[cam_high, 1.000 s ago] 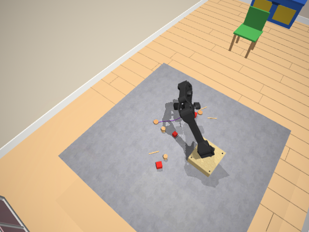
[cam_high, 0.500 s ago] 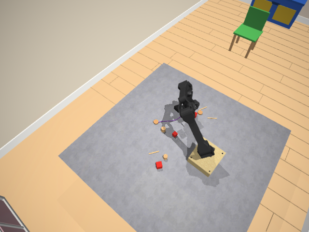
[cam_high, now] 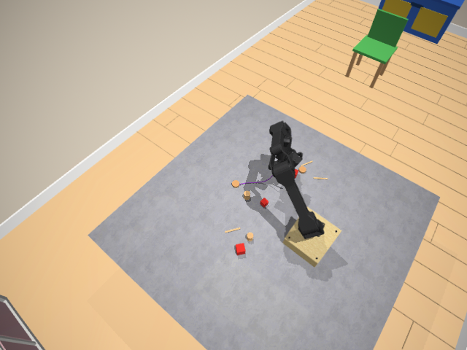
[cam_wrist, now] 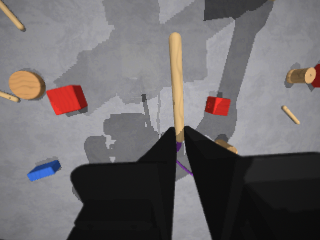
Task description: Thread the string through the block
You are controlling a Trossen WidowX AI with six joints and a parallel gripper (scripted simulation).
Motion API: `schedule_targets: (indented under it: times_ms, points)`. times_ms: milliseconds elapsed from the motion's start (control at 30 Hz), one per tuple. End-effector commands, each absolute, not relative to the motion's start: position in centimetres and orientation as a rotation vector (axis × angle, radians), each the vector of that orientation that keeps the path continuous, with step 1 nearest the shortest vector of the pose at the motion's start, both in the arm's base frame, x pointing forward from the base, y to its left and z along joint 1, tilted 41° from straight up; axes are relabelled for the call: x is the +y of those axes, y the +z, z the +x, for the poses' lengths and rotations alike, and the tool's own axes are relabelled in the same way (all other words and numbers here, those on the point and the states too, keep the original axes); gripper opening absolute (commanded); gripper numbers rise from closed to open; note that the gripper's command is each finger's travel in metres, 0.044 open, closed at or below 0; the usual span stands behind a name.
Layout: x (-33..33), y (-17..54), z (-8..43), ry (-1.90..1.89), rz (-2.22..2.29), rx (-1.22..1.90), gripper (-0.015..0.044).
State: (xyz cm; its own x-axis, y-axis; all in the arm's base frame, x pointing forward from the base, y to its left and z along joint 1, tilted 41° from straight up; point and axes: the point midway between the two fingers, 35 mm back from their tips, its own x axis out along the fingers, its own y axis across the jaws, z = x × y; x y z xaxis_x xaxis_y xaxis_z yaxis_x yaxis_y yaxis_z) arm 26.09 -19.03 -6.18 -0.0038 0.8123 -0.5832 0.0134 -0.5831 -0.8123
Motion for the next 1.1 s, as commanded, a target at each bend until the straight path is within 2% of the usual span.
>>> schedule_targets:
  times_ms: [0, 567, 1067]
  points:
    - [-19.16, -6.16, 26.17, 1.617, -1.757, -0.993, 0.0000]
    - [-19.24, -6.22, 26.20, 1.393, -2.126, -1.577, 0.0000]
    - [-19.32, -6.28, 26.23, 1.050, -2.392, -2.111, 0.0000]
